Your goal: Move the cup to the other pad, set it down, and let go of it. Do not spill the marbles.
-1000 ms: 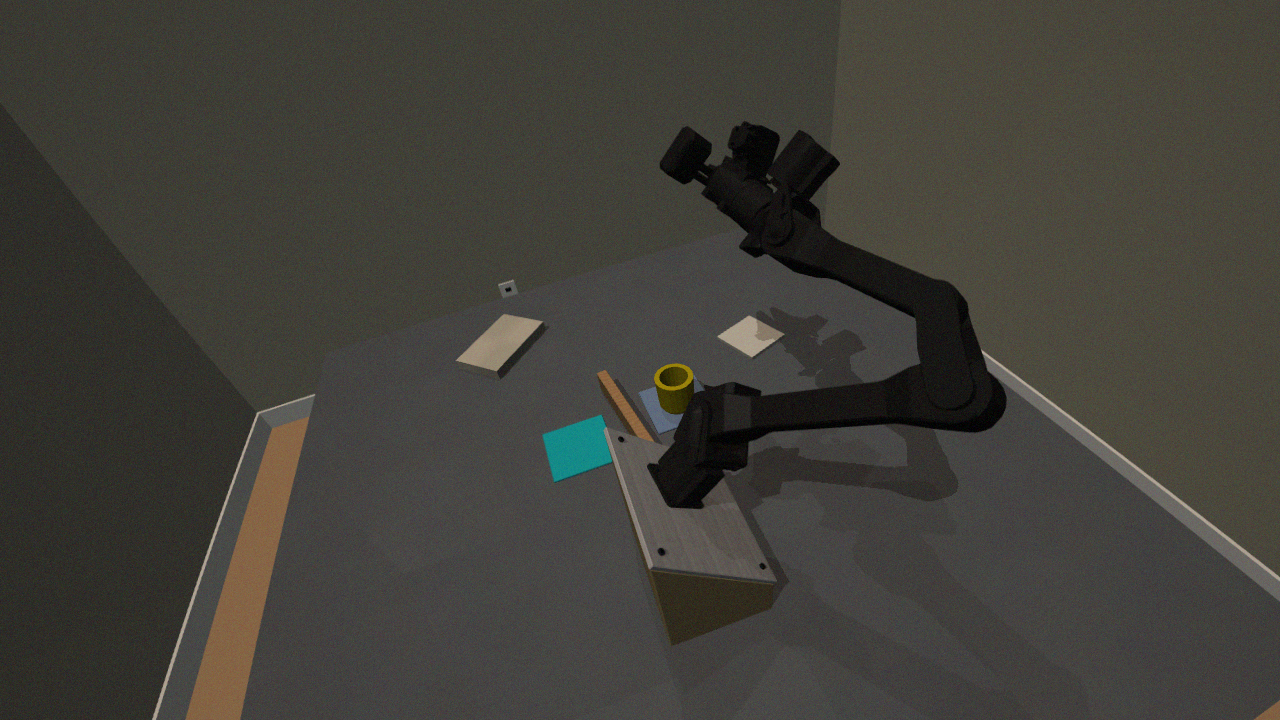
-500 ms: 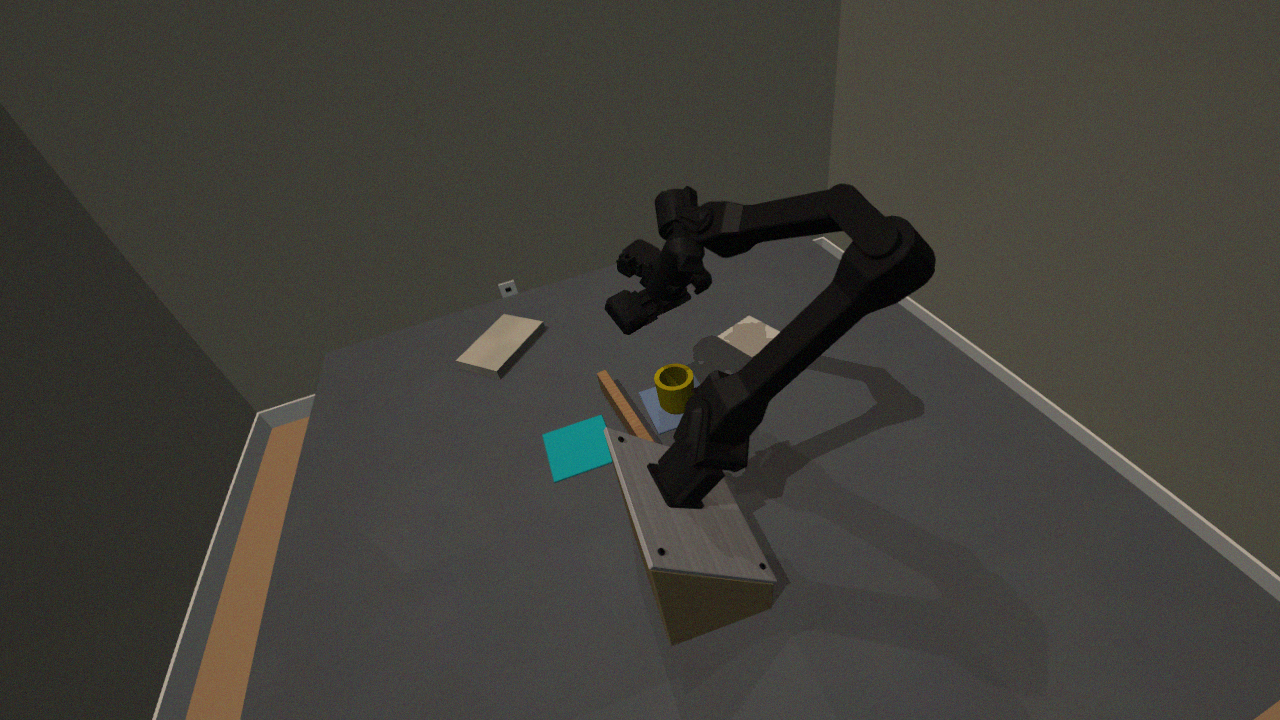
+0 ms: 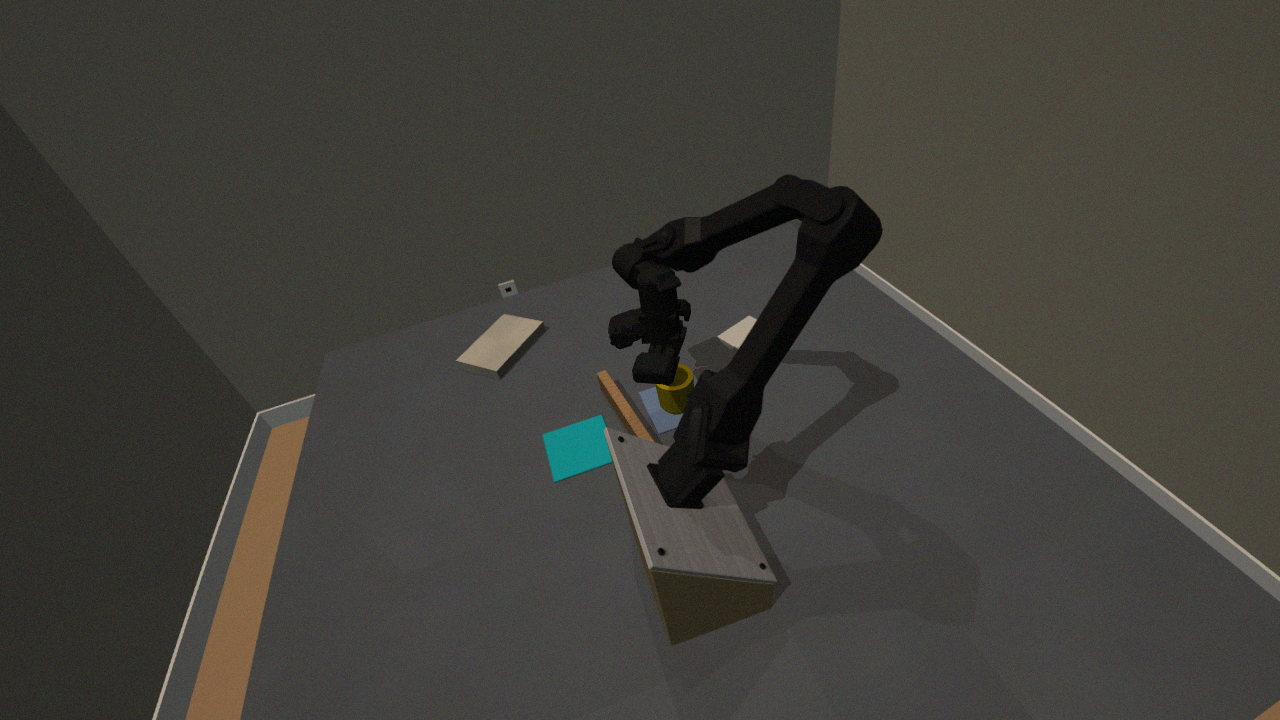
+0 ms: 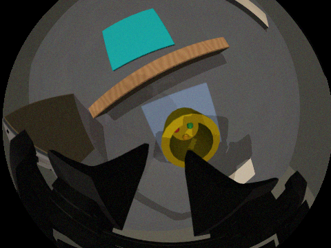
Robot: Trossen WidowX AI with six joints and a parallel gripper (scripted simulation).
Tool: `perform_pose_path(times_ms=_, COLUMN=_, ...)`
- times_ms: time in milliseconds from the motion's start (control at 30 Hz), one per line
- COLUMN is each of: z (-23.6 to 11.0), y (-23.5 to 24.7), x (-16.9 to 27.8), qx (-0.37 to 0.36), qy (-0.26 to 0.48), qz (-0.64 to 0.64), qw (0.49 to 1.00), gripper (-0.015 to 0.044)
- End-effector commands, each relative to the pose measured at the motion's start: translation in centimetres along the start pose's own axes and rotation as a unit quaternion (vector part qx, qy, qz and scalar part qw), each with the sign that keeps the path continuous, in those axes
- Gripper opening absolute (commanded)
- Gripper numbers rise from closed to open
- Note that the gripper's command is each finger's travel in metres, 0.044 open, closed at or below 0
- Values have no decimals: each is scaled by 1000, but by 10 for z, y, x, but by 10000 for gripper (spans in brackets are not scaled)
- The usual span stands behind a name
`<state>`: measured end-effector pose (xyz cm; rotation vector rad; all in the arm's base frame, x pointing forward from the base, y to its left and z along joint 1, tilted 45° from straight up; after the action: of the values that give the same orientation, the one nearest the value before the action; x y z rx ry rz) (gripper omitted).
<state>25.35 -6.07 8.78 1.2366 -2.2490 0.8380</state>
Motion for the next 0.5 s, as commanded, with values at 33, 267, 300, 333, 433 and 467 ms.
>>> perform_pose_path(times_ms=33, z=1, y=1, x=0, qx=-2, qy=8, qz=-12, qw=1000, gripper=166)
perform_pose_path(times_ms=267, z=10, y=0, x=0, qx=-2, qy=8, qz=-12, qw=1000, gripper=166)
perform_pose_path(times_ms=300, z=12, y=0, x=0, qx=-2, qy=8, qz=-12, qw=1000, gripper=166)
perform_pose_path(times_ms=333, z=13, y=0, x=-1, qx=-2, qy=8, qz=-12, qw=1000, gripper=166)
perform_pose_path(times_ms=433, z=18, y=0, x=-1, qx=-2, qy=7, qz=-12, qw=1000, gripper=166)
perform_pose_path(times_ms=467, z=20, y=0, x=-1, qx=-2, qy=7, qz=-12, qw=1000, gripper=166)
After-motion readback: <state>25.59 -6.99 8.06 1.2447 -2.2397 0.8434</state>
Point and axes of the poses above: the point midway between the two fingers, 35 mm back from their tips, its own z axis out along the fingers, its own y axis across the jaws, x = y × z, the point moved 7 cm from there along -z, back along the fingers, and after that the axes turned 6 degrees about -z, right-handed, at the moved point
